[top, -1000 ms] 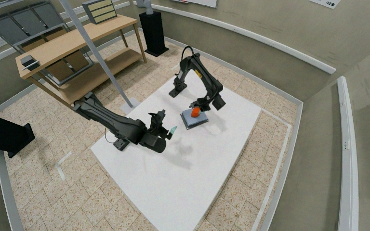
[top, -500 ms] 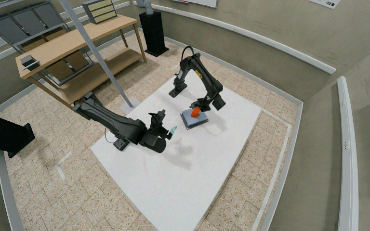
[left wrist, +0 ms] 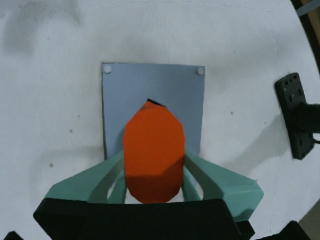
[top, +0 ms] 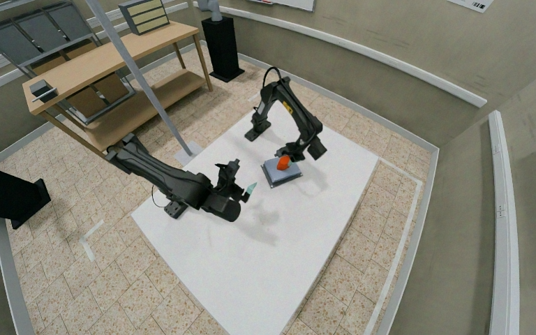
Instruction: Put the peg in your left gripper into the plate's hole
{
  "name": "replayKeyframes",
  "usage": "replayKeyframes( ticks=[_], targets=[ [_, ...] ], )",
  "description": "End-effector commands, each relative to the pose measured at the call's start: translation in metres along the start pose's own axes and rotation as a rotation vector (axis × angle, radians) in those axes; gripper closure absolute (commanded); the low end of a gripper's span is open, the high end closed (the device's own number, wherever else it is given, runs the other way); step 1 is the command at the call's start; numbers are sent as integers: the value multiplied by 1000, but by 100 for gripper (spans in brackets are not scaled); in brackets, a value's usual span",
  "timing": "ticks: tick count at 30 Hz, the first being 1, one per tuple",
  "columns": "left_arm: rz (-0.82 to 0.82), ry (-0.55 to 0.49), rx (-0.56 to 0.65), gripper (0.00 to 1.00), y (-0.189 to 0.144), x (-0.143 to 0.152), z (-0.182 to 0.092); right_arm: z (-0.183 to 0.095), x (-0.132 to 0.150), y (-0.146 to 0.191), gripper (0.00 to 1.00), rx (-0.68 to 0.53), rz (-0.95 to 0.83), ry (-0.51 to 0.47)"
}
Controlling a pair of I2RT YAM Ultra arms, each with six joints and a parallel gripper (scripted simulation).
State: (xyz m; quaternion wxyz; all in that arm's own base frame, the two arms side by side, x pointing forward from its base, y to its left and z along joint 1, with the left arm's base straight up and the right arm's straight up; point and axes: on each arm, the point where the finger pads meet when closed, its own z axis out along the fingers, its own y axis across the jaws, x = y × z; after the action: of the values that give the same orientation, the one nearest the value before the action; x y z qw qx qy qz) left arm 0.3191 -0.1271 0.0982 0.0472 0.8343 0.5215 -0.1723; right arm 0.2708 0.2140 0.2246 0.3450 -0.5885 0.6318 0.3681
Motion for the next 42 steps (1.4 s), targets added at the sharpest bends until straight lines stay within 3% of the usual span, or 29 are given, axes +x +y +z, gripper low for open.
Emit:
replayKeyframes(
  ticks=[1, 22, 42],
  targets=[
    [18, -27, 30, 60, 2, -3, 5, -5, -16, 3, 0, -13, -24, -34],
    [21, -26, -4, 60, -5, -15, -14, -5, -16, 3, 0, -13, -24, -34],
    [2, -8, 1, 60, -3, -8, -8, -5, -16, 3, 0, -13, -24, -34]
  ],
)
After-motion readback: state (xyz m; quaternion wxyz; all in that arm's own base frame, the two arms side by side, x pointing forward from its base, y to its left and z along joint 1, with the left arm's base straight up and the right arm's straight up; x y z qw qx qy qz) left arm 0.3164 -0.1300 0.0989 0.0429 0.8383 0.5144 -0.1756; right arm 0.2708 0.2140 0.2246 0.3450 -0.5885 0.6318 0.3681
